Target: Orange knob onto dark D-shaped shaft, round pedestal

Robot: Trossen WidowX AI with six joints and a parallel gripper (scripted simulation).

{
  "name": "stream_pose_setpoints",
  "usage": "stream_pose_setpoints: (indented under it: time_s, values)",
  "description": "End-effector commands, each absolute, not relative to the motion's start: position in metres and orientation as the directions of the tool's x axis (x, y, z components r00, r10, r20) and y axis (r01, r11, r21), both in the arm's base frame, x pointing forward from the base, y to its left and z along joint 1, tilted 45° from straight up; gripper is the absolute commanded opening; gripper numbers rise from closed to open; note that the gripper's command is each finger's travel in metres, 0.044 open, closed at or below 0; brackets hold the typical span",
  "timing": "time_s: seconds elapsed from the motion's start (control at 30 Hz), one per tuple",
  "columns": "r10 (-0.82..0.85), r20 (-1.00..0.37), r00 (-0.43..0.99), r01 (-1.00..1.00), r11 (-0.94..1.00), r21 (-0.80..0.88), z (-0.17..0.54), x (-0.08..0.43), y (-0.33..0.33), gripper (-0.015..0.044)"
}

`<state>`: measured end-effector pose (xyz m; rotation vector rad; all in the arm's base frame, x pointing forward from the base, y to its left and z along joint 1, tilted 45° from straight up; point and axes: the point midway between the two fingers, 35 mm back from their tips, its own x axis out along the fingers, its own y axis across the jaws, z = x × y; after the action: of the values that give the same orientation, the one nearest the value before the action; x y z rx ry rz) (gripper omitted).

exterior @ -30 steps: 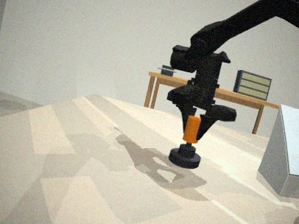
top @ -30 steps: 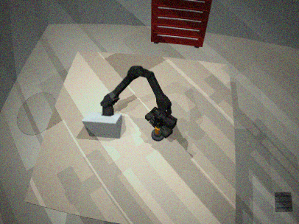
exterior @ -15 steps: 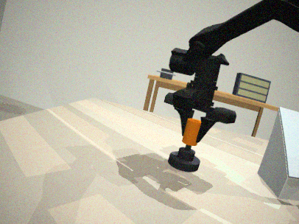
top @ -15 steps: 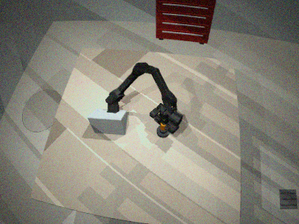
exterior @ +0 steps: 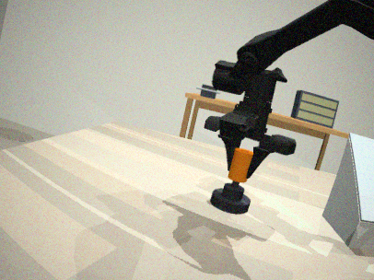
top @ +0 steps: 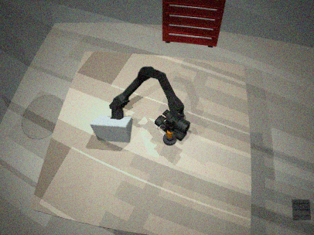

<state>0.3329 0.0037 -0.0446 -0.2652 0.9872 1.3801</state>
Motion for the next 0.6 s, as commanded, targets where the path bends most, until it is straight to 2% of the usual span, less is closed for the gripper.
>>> stream_pose_setpoints:
  time_s: [0.0, 0.57]
  values:
    - [0.694, -0.71, -0.117, -0.9, 0.227, 0.371, -0.0441, 0.3334, 0.006, 0.0]
    - [0.694, -0.71, -0.117, -0.9, 0.227, 0.371, -0.0444, 0.333, 0.0055, 0.0]
